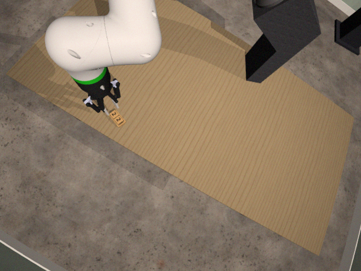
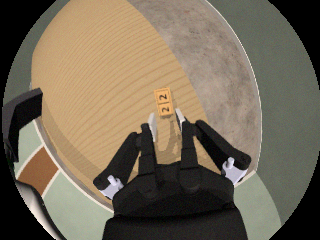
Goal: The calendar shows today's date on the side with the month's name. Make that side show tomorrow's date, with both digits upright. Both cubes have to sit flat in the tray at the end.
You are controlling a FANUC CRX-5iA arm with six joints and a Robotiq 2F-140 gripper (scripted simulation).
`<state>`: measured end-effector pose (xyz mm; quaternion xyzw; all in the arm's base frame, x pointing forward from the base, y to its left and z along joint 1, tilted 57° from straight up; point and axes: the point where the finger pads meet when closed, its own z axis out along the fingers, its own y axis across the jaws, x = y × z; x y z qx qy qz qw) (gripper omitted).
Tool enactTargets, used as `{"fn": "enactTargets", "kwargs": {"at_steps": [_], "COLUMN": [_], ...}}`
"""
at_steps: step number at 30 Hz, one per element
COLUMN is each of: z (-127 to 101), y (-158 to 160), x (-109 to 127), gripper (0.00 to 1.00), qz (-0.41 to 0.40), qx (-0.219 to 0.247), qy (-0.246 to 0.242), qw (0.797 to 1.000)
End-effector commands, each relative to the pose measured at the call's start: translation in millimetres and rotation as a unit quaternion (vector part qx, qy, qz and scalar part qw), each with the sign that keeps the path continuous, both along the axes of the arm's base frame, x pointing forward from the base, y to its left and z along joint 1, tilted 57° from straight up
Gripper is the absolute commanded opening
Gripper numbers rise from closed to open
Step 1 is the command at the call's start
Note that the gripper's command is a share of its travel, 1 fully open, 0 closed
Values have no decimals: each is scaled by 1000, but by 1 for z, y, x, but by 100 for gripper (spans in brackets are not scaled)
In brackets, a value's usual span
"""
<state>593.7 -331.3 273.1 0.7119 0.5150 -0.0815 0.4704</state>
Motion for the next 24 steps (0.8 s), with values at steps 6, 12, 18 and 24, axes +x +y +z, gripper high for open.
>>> {"fn": "enactTargets", "kwargs": {"at_steps": [6,12,18,24], "z": [-2,-5,-9,-13], "y": [-2,-7,-13,-18], "x": [1,4,7,9], "gripper": [35,35,35,35], "qz": [0,0,0,0], "qx": [0,0,0,0], "qy": [0,0,0,0], "qw": [1000,1000,1000,1000]}}
